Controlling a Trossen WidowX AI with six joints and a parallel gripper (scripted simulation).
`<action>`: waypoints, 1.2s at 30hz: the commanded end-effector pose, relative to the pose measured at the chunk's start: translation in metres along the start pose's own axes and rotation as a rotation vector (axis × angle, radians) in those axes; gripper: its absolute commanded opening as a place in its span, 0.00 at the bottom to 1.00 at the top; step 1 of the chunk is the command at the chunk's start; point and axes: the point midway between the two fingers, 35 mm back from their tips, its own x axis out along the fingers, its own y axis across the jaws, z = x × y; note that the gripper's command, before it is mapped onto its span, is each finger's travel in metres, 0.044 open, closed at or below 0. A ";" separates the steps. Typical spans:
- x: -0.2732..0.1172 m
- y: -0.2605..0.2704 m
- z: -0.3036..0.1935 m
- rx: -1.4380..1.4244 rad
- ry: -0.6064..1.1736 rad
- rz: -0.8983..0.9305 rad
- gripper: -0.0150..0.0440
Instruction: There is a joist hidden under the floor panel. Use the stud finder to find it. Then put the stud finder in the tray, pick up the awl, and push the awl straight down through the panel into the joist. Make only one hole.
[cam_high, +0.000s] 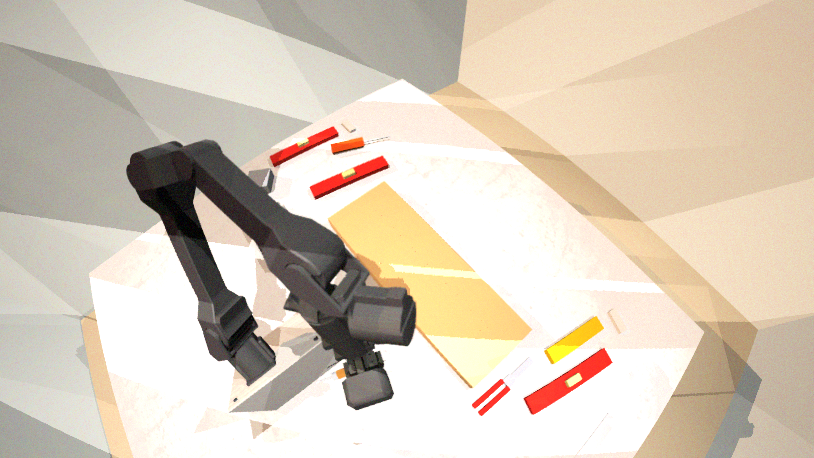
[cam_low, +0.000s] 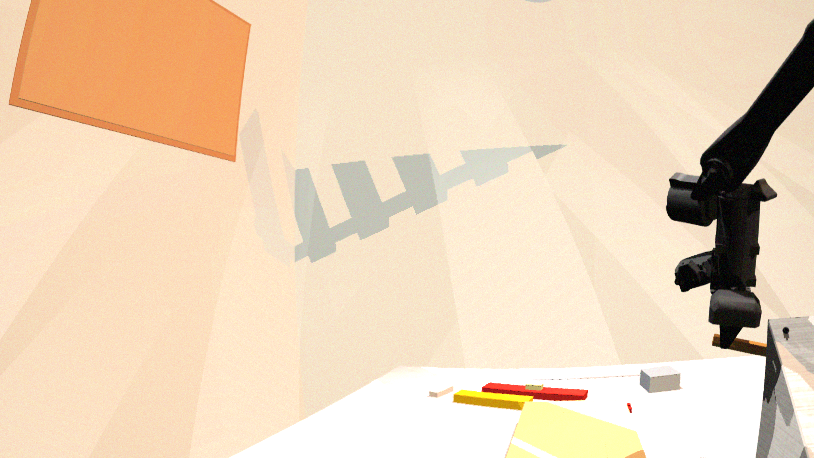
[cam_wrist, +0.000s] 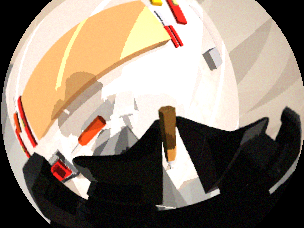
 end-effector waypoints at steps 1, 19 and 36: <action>-0.002 0.004 0.009 0.005 0.003 -0.099 0.25; -0.017 0.037 0.055 0.110 -0.160 -0.452 0.25; -0.041 0.101 0.095 0.216 -0.543 -0.606 0.25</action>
